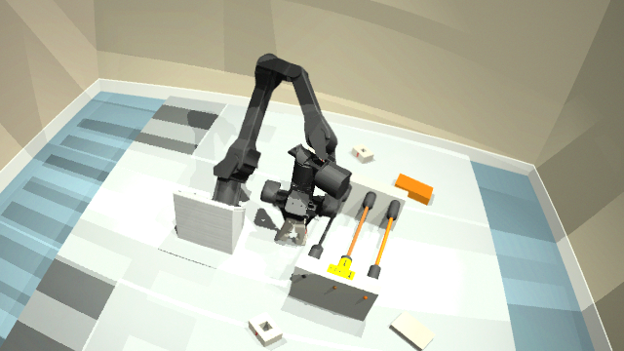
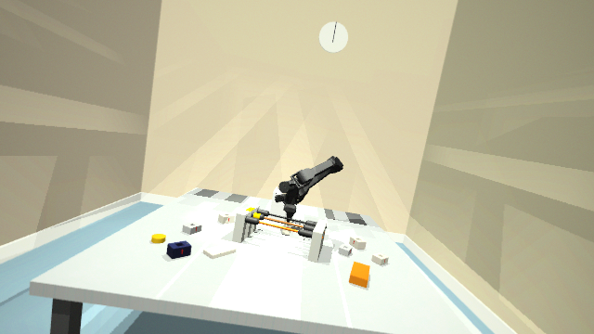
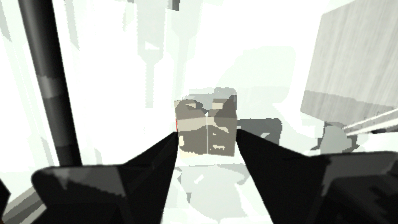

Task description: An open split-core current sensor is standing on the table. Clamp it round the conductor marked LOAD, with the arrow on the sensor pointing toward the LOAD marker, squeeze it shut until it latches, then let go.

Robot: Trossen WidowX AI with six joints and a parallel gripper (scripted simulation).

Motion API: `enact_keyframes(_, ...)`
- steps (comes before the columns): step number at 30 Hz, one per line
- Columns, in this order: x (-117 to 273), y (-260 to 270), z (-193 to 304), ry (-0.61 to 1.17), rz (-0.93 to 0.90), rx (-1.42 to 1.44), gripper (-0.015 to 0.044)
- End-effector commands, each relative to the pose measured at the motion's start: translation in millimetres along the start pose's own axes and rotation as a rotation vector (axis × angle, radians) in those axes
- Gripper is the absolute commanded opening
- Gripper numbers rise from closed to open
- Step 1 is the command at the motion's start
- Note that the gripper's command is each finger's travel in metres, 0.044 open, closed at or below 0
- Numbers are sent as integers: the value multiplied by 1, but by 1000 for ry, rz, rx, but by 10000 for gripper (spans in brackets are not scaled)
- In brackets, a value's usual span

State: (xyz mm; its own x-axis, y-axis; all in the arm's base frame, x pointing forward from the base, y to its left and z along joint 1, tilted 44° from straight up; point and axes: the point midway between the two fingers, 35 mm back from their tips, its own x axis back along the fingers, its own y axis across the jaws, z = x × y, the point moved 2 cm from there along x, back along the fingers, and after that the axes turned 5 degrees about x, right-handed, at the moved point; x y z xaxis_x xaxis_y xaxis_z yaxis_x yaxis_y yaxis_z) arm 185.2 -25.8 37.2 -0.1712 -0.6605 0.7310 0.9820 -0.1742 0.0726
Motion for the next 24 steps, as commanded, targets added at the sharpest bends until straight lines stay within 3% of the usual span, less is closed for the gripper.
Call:
enact_keyframes(1,0,0,0,0,0,2,227)
enact_keyframes(5,0,0,0,0,0,2,200)
enact_keyframes(13,26,5,-3,-9,0,-1,0)
enact_keyframes(24,79,10,-6,-10,1,-5,0)
